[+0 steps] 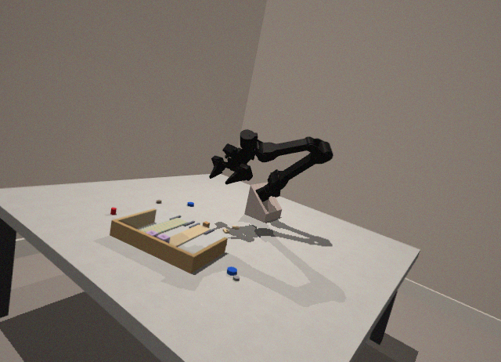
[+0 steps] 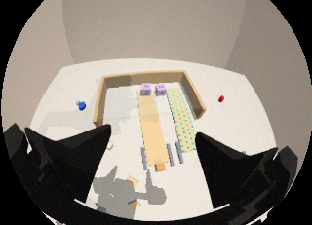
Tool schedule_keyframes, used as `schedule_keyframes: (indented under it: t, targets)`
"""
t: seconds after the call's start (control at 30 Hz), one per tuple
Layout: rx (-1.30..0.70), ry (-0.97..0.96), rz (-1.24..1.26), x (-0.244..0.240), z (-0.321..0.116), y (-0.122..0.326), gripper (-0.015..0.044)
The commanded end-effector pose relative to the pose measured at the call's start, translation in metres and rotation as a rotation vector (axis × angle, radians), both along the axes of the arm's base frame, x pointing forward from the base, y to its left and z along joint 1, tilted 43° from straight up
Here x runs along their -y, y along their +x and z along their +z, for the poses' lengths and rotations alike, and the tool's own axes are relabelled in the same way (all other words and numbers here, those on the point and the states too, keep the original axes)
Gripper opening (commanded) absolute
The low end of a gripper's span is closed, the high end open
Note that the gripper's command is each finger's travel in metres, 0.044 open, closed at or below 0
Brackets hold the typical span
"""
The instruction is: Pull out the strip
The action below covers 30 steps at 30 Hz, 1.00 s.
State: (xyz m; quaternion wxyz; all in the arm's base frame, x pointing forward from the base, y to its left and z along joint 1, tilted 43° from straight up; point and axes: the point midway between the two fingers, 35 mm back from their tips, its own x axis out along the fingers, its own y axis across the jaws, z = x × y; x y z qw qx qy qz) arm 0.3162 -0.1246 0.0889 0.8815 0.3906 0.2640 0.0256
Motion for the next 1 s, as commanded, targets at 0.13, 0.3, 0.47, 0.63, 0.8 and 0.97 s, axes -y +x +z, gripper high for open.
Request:
schedule_keyframes:
  t: [0.13,0.3,0.47,0.63,0.8,0.97]
  targets:
    - [0.041,-0.045,0.041,0.0,-0.004,-0.009,0.04]
    - [0.041,-0.045,0.041,0.0,-0.004,-0.009,0.04]
    - [0.021,-0.046,0.057,0.001,-0.007,-0.006,0.0348]
    - [-0.127,-0.052,0.193,-0.002,-0.029,0.021,0.0216]
    - [-0.274,-0.054,0.367,-0.012,-0.053,0.041,0.0085]
    - [-0.408,-0.047,0.57,-0.03,-0.074,0.054,0.0]
